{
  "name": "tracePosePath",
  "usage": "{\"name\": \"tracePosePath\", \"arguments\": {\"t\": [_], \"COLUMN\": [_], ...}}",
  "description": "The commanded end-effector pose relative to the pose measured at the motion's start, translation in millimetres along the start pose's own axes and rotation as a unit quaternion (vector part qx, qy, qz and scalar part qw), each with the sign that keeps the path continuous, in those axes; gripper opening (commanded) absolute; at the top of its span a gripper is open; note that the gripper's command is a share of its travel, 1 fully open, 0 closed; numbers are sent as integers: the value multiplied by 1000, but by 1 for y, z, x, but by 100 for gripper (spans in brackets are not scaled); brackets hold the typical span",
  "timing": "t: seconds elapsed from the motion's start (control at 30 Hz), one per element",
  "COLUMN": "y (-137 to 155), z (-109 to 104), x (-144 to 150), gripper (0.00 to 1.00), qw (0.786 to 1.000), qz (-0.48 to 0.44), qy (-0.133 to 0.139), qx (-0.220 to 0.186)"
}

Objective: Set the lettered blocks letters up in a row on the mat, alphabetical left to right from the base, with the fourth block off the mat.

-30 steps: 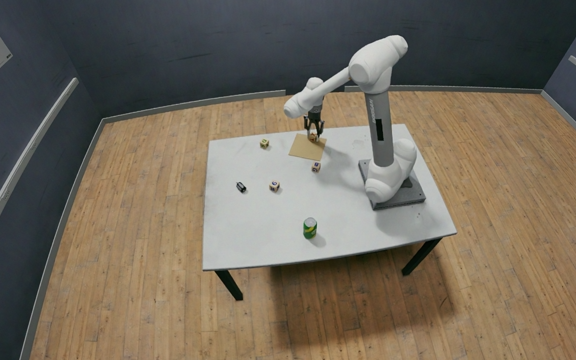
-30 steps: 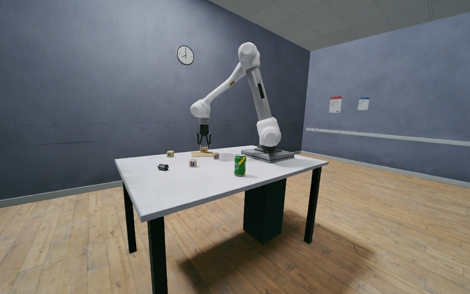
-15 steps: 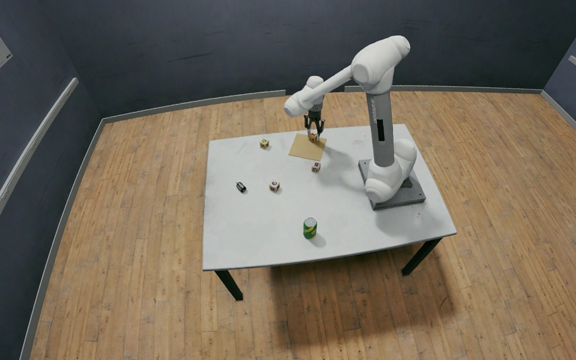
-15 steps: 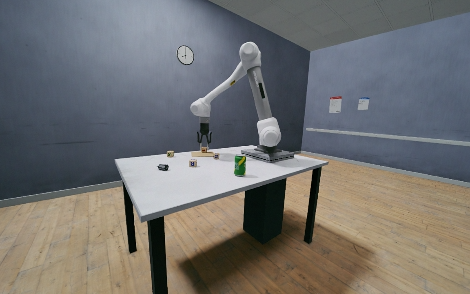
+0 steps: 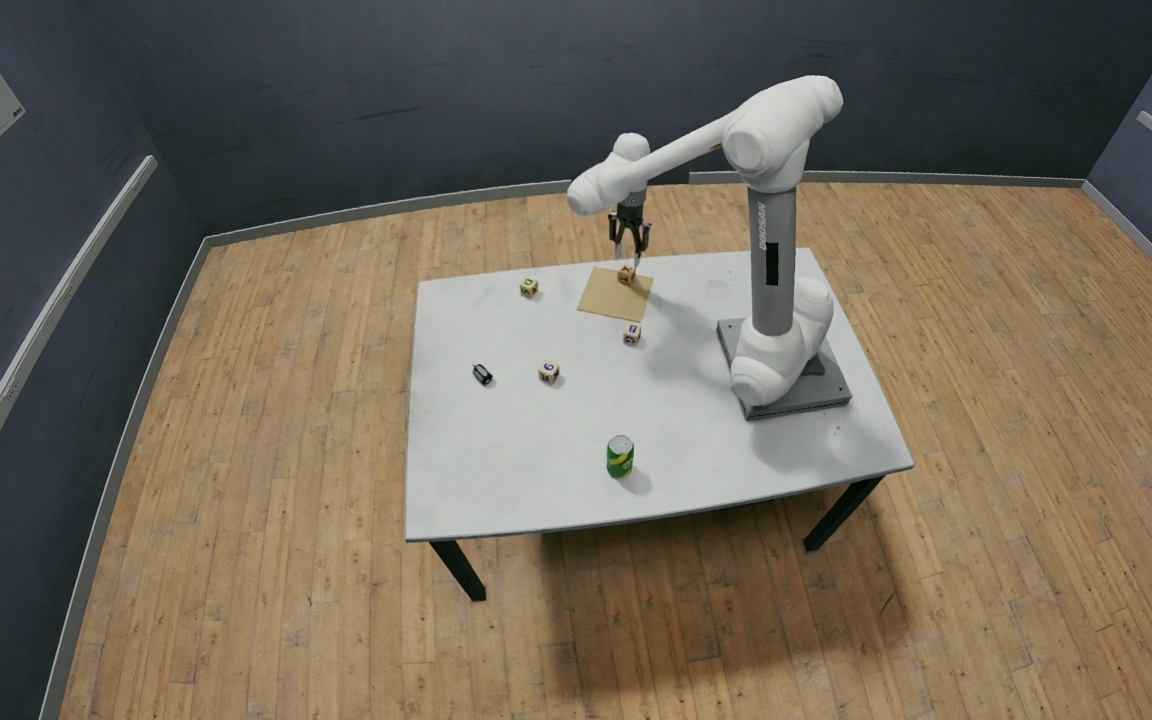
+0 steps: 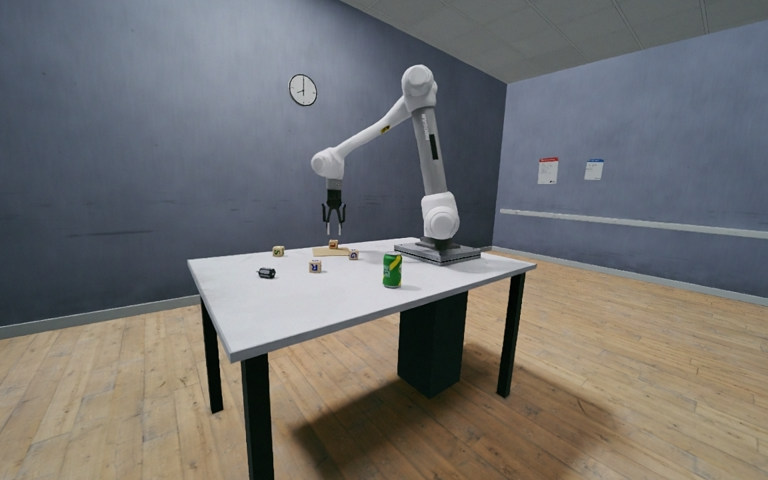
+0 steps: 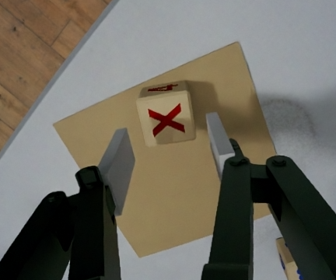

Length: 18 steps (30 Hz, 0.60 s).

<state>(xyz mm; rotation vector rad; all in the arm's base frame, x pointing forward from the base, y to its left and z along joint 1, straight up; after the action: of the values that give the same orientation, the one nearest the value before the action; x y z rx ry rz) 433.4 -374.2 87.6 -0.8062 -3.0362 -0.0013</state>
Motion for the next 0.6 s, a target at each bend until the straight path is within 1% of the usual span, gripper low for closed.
{"name": "tracePosePath", "arguments": {"t": [0.0,0.2,0.23,0.57], "y": [0,0,0,0], "z": [-19,-21,-21,-20], "x": [-4,-4,-4,-4], "gripper": [44,44,100,100], "qw": [1000,1000,1000,1000], "qz": [1,1,1,1], "qy": [-3,-3,-3,-3], "qx": [0,0,0,0]}}
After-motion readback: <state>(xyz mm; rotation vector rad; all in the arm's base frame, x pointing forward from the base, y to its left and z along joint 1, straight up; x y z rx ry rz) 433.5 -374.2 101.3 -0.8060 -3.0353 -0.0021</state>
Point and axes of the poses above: the point where the finger pads meet when closed, its own z axis out along the fingers, its own x axis across the jaws, y = z × x, the point moved 2 cm from there along -z, back along the fingers, and after that the axes turned 4 degrees about -z, right-handed, at the moved point
